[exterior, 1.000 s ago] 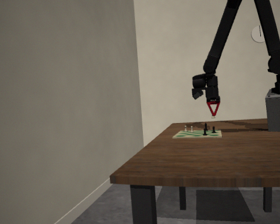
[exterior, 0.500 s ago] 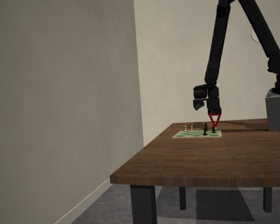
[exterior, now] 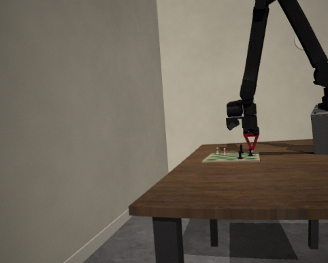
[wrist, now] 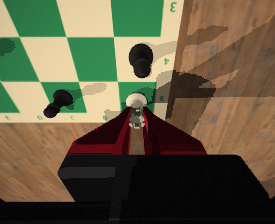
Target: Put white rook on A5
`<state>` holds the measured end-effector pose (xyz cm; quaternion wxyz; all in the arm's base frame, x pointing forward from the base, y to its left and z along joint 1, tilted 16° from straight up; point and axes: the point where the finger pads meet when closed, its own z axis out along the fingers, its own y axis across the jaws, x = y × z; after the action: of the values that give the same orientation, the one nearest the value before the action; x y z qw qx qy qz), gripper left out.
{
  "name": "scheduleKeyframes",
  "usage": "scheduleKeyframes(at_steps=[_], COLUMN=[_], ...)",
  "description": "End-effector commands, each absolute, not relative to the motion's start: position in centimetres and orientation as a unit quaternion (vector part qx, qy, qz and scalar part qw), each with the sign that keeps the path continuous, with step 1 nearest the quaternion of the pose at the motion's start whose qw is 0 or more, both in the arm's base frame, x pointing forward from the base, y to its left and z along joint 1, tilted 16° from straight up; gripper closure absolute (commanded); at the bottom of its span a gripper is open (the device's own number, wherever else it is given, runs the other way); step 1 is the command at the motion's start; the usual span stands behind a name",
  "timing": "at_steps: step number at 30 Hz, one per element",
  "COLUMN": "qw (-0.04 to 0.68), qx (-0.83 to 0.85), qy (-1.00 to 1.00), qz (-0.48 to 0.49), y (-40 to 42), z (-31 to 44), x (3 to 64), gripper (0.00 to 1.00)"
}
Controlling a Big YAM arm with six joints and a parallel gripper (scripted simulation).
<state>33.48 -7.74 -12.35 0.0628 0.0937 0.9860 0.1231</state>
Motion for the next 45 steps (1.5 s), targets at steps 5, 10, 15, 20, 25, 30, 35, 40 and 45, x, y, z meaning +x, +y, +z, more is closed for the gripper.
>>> scheduleKeyframes(at_steps=[5, 10, 15, 20, 25, 30, 35, 40, 45], qw=[0.075, 0.075, 0.075, 0.075, 0.075, 0.076, 0.077, 0.078, 0.078], qx=[0.09, 0.09, 0.09, 0.09, 0.09, 0.089, 0.086, 0.082, 0.082], qy=[0.986, 0.986, 0.986, 0.986, 0.986, 0.986, 0.986, 0.987, 0.987], qz=[0.119, 0.119, 0.119, 0.119, 0.119, 0.118, 0.118, 0.117, 0.117], y=[-7.84, -7.84, -7.84, -7.84, -7.84, -7.88, -7.94, -8.09, -8.14], z=[-12.47, -12.47, -12.47, -12.47, -12.47, -12.45, -12.43, -12.43, -12.43], x=[35.02, 35.02, 35.02, 35.02, 35.02, 35.11, 35.23, 35.23, 35.23], gripper=[1.0, 1.0, 1.0, 1.0, 1.0, 1.0, 1.0, 1.0, 1.0])
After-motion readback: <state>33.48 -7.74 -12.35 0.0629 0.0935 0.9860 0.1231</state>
